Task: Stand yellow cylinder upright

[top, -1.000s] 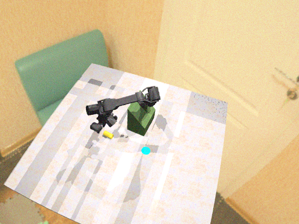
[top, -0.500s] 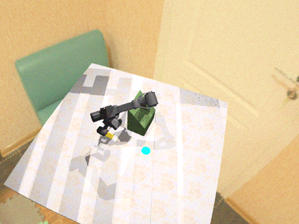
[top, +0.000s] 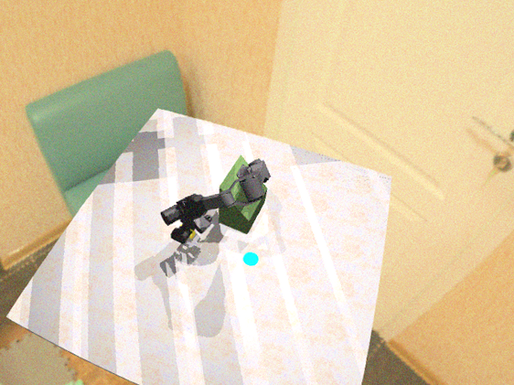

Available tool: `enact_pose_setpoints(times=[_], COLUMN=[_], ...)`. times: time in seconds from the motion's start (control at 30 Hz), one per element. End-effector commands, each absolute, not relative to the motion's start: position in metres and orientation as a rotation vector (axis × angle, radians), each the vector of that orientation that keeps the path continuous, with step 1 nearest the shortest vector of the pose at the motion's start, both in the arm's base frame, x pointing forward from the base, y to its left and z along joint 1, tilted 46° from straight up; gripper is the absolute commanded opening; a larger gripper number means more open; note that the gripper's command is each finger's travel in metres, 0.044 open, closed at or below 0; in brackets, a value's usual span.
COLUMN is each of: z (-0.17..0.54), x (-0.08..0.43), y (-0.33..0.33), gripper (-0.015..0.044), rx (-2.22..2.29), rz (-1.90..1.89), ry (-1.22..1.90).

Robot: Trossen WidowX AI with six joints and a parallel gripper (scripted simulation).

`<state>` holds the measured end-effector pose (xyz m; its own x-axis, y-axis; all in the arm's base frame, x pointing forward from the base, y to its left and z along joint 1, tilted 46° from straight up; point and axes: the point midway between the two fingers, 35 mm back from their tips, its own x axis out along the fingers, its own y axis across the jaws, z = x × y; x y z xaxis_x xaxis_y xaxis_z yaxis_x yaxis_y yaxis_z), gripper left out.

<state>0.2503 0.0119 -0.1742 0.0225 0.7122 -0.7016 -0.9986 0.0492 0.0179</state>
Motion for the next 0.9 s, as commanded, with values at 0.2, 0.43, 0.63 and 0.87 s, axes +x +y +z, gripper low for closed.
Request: enact_pose_setpoints(times=[0.2,0.43,0.63,0.87], z=[-0.17,-0.157,-0.145,-0.13], x=[0.251,0.254,0.254,0.254], y=[0.007,-0.009,-0.023,-0.038], gripper=[0.0105,0.0105,0.0105,0.0105], rx=[-0.57,-0.574,-0.575,-0.576], rz=[1.441,1.438,1.437,1.437], ry=[0.635,0.639,0.641,0.641])
